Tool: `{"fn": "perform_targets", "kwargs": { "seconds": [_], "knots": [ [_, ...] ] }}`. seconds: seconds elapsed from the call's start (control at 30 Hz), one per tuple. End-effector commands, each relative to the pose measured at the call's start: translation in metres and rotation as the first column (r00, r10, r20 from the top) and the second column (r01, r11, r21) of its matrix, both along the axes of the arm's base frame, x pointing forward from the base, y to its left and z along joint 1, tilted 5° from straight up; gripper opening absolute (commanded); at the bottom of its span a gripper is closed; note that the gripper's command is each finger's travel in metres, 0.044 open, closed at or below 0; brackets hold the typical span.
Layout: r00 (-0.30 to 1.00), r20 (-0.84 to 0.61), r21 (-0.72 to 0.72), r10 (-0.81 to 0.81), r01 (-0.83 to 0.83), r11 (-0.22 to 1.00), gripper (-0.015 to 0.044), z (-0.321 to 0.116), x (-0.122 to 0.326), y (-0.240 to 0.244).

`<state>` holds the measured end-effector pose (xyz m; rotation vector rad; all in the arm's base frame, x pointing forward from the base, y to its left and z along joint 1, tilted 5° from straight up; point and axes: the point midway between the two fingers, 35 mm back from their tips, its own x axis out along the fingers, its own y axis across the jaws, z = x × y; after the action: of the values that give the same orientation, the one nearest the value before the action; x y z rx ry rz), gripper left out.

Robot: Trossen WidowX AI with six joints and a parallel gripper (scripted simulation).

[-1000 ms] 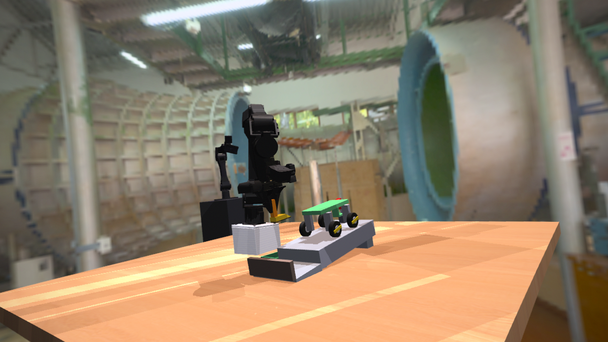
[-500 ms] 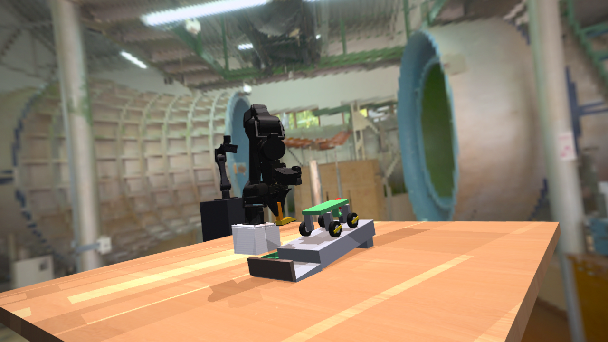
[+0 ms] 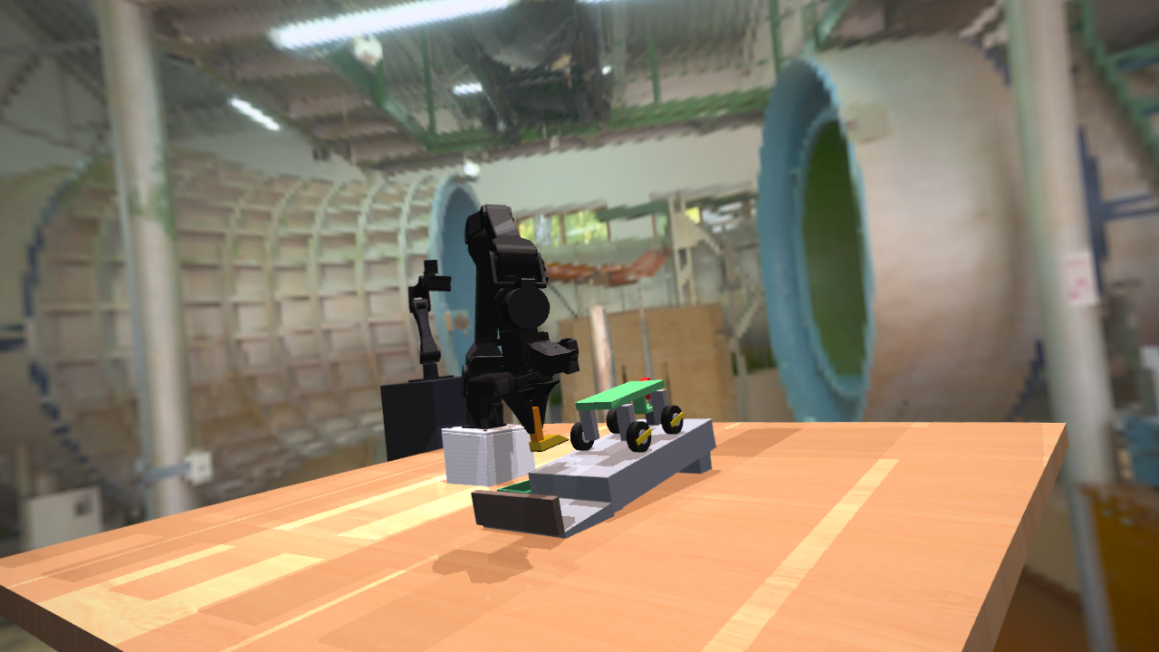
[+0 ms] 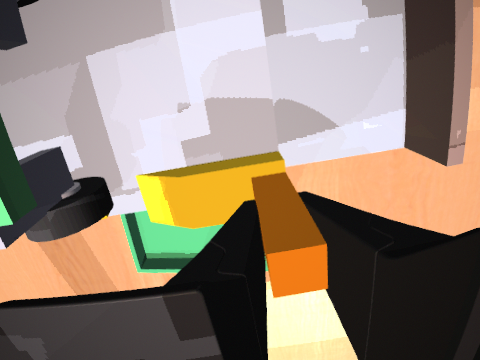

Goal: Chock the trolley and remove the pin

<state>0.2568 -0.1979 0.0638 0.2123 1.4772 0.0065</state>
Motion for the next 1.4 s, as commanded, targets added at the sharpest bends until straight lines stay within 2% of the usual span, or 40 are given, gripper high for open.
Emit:
{"fn": "perform_targets", "kwargs": {
  "seconds": [0.0, 0.3, 1.37],
  "knots": [
    [1.000, -0.003, 0.010, -0.003, 0.003, 1.000, 0.0000, -0.012, 0.001, 0.003],
    [1.000, -0.003, 0.010, -0.003, 0.003, 1.000, 0.0000, -0.029, 0.003, 0.006],
    [1.000, -0.003, 0.012, -0.003, 0.003, 1.000, 0.0000, -0.026, 0.003, 0.029]
  ]
}}
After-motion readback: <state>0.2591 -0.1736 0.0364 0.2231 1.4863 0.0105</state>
